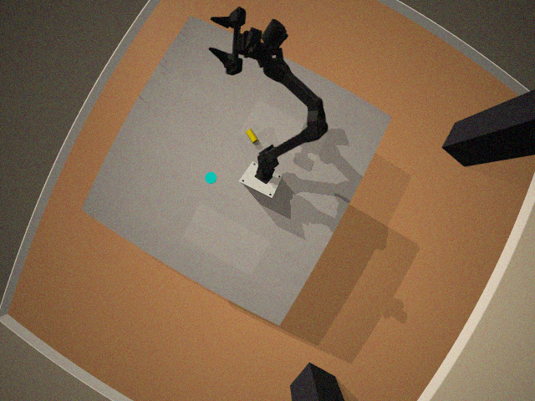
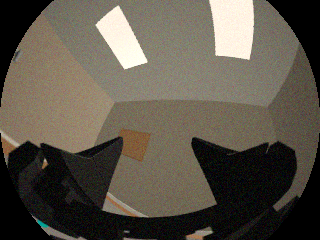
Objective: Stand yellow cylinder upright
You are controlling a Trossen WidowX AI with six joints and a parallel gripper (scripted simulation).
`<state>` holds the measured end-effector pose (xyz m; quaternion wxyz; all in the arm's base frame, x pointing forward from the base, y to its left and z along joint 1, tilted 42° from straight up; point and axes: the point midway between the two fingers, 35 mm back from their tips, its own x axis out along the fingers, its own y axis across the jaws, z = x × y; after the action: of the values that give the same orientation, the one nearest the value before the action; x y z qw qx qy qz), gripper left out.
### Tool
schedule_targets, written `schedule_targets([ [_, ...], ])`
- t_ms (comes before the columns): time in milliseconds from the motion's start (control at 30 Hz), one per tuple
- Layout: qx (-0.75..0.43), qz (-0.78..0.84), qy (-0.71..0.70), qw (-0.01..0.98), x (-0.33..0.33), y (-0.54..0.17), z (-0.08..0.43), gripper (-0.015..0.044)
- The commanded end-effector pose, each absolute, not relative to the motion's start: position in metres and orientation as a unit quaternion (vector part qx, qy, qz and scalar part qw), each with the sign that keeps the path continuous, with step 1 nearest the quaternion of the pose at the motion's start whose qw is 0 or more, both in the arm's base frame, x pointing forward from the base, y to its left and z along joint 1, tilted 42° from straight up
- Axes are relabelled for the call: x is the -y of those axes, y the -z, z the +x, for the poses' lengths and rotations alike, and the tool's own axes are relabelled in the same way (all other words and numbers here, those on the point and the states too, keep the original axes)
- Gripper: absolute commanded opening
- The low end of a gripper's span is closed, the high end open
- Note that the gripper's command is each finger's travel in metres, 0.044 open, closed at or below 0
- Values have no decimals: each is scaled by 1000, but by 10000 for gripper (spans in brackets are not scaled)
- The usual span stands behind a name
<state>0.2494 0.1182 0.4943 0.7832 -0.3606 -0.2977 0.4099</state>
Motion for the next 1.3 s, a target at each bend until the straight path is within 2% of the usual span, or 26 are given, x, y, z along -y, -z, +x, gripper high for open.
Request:
schedule_targets([
  [0, 295, -358, -409, 786, -118, -494, 251, 374],
  [100, 249, -320, -401, 822, -114, -482, 265, 309],
  [367, 82, -195, -348, 913, -97, -429, 308, 309],
  [667, -112, -78, -250, 959, -73, -352, 332, 309],
  [967, -289, -3, -116, 950, -44, -272, 326, 309],
  [1267, -430, 20, 40, 902, -11, -206, 293, 309],
])
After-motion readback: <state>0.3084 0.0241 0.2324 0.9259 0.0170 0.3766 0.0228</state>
